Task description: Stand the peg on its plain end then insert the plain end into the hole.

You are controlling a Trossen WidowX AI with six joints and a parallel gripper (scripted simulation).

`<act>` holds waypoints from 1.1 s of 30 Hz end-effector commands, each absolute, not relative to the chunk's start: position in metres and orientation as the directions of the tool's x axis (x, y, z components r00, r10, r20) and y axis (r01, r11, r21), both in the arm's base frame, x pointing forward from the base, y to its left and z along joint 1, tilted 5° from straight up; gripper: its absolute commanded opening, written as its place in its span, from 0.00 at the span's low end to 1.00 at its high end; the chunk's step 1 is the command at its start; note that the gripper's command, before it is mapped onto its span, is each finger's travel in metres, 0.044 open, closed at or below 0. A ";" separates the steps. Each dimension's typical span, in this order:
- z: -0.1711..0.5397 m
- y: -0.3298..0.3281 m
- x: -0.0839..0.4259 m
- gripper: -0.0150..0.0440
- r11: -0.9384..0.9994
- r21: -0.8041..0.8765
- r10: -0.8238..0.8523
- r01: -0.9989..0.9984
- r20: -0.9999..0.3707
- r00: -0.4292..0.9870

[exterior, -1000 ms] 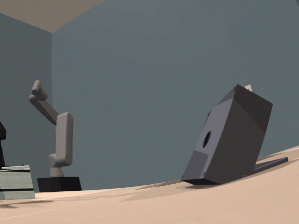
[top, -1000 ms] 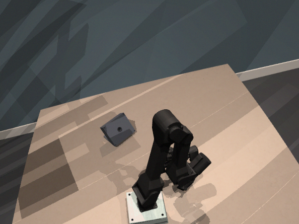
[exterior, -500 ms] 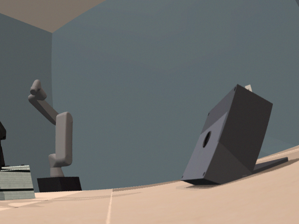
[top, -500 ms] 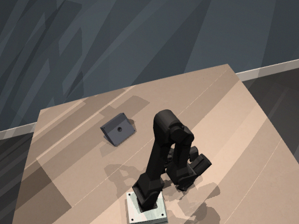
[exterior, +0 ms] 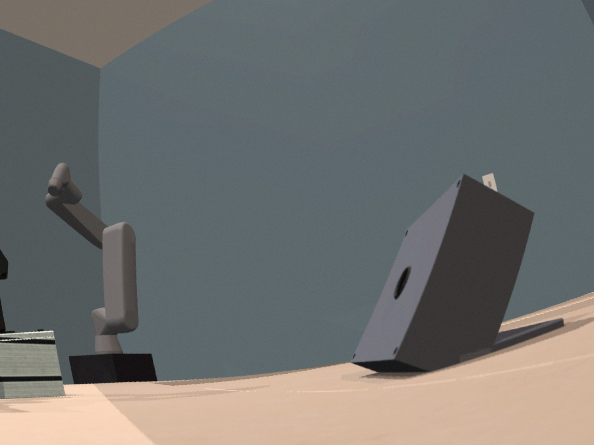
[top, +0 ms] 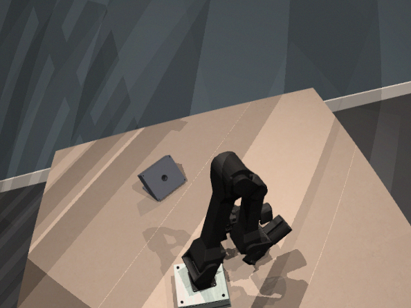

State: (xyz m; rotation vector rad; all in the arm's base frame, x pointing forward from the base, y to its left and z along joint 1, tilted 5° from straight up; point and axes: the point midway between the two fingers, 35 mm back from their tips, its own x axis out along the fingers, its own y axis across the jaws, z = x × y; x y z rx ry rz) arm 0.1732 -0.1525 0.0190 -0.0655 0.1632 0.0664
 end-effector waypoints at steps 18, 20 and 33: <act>0.017 -0.146 0.167 0.34 0.996 -0.034 0.071 -0.076 -0.150 0.986; 0.017 -0.145 0.167 0.34 0.997 -0.031 0.071 -0.077 -0.148 0.986; 0.016 -0.139 0.164 0.34 0.997 -0.012 0.076 -0.078 -0.139 0.987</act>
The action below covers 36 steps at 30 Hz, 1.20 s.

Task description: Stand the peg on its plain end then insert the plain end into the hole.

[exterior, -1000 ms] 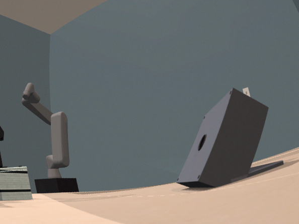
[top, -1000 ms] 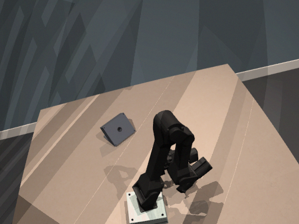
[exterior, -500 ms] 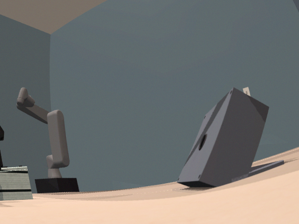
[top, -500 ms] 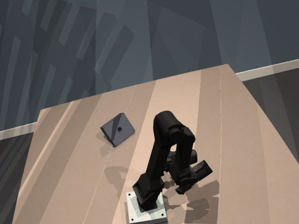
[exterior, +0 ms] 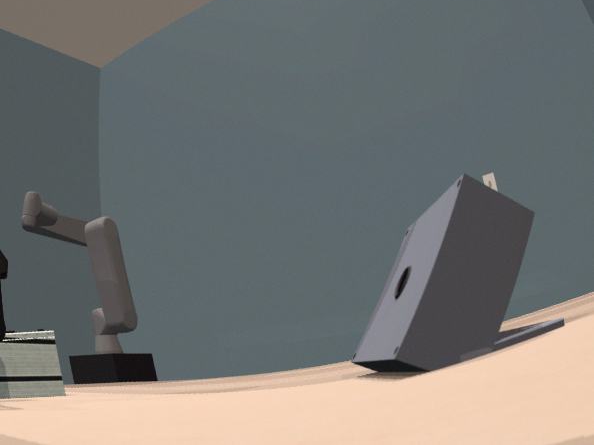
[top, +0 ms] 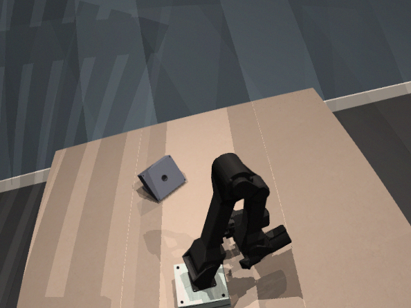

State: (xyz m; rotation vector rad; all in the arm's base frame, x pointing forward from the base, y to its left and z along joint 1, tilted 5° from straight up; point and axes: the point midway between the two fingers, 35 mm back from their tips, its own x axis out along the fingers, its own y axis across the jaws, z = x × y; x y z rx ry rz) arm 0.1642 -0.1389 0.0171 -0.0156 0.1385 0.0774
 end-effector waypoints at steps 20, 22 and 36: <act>0.014 -0.131 0.159 0.34 0.997 -0.010 0.076 -0.078 -0.127 0.989; 0.014 -0.130 0.158 0.34 0.997 -0.010 0.076 -0.078 -0.125 0.989; 0.013 -0.124 0.155 0.34 0.997 -0.018 0.073 -0.076 -0.111 0.991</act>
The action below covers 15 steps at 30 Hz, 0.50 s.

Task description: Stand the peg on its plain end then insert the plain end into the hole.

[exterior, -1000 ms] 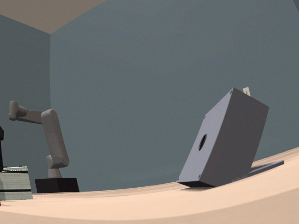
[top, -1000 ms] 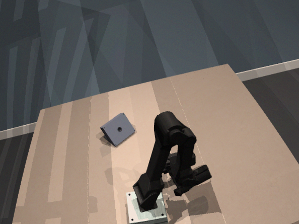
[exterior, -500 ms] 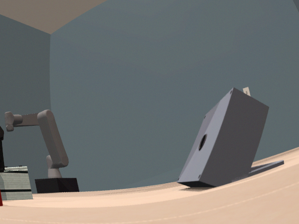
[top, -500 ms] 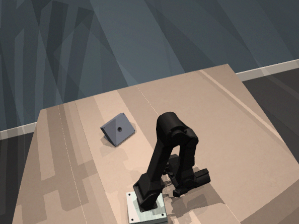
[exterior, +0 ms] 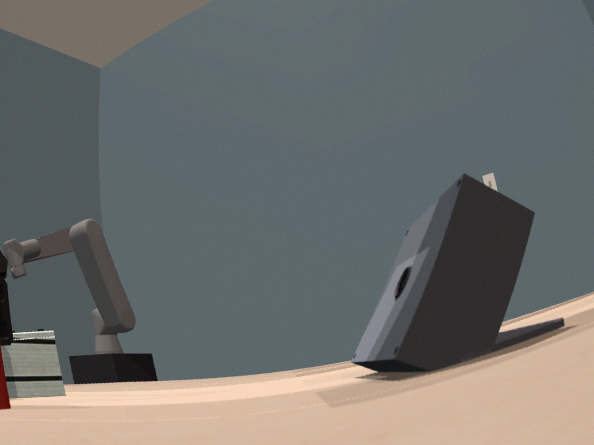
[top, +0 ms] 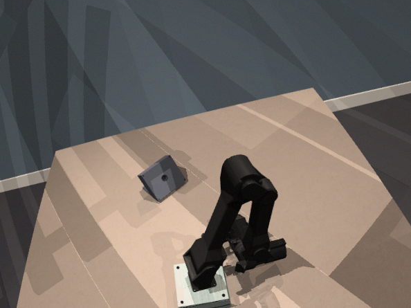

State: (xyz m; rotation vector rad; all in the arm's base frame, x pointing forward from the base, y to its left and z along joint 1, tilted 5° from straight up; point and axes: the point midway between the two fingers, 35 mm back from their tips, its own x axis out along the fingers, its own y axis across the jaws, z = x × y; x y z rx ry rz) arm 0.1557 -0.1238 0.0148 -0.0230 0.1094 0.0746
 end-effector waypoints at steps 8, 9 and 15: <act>0.012 -0.120 0.153 0.34 0.997 -0.022 0.071 -0.073 -0.104 0.992; 0.012 -0.120 0.153 0.34 0.997 -0.022 0.070 -0.073 -0.103 0.992; 0.014 -0.117 0.153 0.34 0.997 -0.024 0.067 -0.070 -0.097 0.993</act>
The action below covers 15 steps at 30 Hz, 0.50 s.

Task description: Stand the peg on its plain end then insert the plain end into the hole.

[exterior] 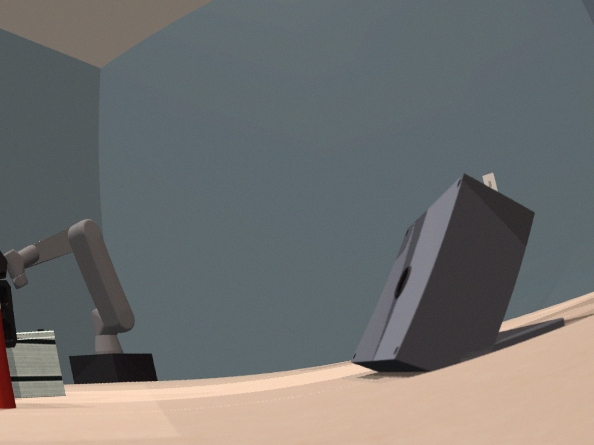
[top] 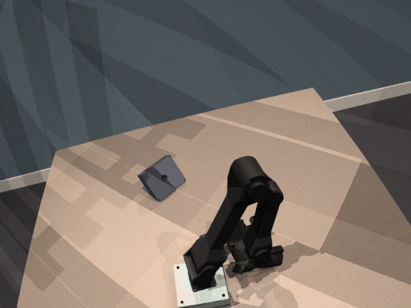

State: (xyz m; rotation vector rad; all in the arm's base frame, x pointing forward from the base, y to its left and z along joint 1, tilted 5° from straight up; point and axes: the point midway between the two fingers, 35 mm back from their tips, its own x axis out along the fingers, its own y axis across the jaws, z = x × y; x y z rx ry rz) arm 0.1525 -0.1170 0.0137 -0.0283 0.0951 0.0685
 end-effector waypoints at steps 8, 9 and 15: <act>0.014 -0.117 0.152 0.47 0.997 -0.025 0.067 -0.070 -0.096 0.993; 0.014 -0.117 0.152 0.47 0.997 -0.025 0.067 -0.070 -0.096 0.993; 0.014 -0.117 0.152 0.47 0.997 -0.025 0.067 -0.070 -0.096 0.993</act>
